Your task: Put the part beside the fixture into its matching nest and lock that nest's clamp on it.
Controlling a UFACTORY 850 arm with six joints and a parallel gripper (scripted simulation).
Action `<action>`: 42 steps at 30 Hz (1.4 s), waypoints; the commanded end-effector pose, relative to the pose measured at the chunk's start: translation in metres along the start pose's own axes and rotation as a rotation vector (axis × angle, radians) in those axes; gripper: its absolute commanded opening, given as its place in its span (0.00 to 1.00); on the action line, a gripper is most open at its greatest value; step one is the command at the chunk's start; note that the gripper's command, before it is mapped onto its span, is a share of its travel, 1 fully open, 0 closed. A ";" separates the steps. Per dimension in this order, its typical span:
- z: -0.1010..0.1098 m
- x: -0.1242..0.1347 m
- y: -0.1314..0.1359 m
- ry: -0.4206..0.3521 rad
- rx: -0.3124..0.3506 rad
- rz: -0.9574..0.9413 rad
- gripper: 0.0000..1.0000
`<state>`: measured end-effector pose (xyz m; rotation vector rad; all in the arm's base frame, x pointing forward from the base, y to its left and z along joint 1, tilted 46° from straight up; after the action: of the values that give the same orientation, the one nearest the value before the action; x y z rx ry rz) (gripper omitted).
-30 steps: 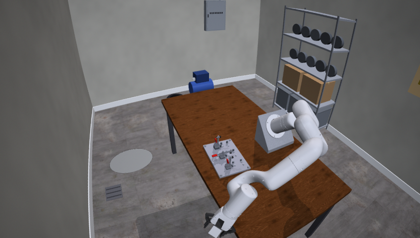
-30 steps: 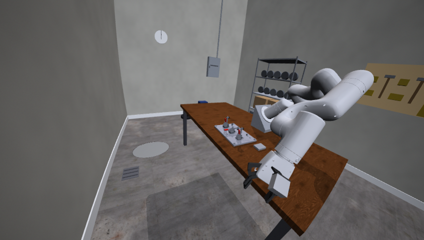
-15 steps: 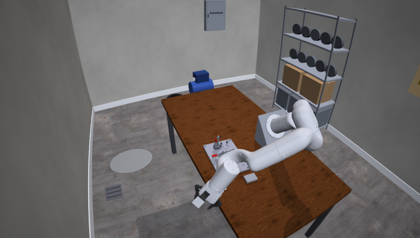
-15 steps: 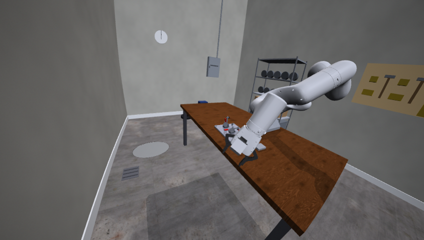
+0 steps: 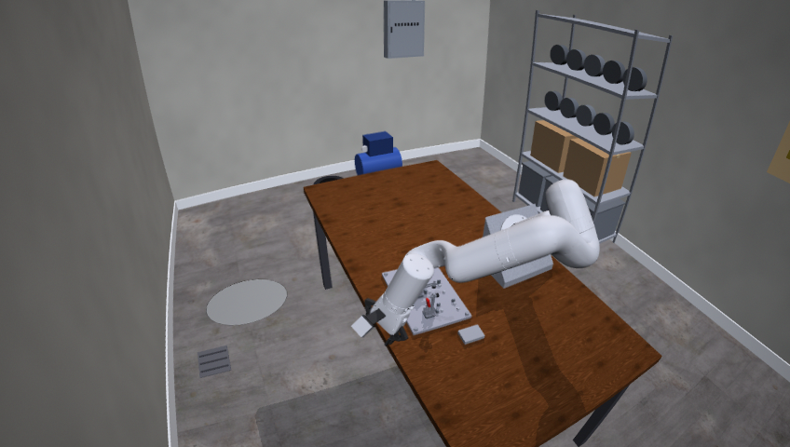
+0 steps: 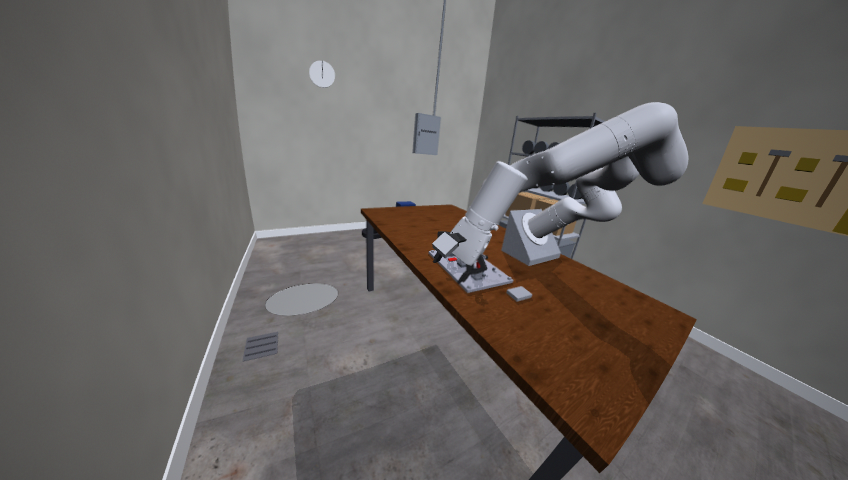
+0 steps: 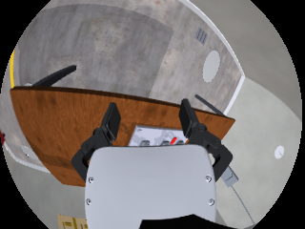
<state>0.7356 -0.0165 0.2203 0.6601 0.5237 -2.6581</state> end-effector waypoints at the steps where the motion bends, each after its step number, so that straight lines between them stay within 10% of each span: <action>1: 0.008 0.064 0.027 -0.051 -0.031 -0.064 1.00; 5: 0.010 0.076 0.032 -0.051 -0.031 -0.064 1.00; 6: 0.015 0.120 0.042 -0.087 -0.064 -0.124 1.00; 10: 0.016 0.130 0.046 -0.087 -0.064 -0.124 1.00; 11: 0.022 0.170 0.050 -0.114 -0.099 -0.182 1.00; 26: 0.051 0.324 0.036 -0.158 -0.236 -0.377 1.00; 42: 0.071 0.403 -0.002 -0.149 -0.345 -0.511 1.00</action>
<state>0.3841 -0.1414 0.0772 0.2456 1.1879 -2.9215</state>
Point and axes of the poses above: the point where the finger pads meet when closed, its own z axis back along the fingers, its own y axis across the jaws, x = y × z, the point moved 3 cm from there along z, back along the fingers, and after that the axes turned 14 degrees about z, right-handed, at the moved point
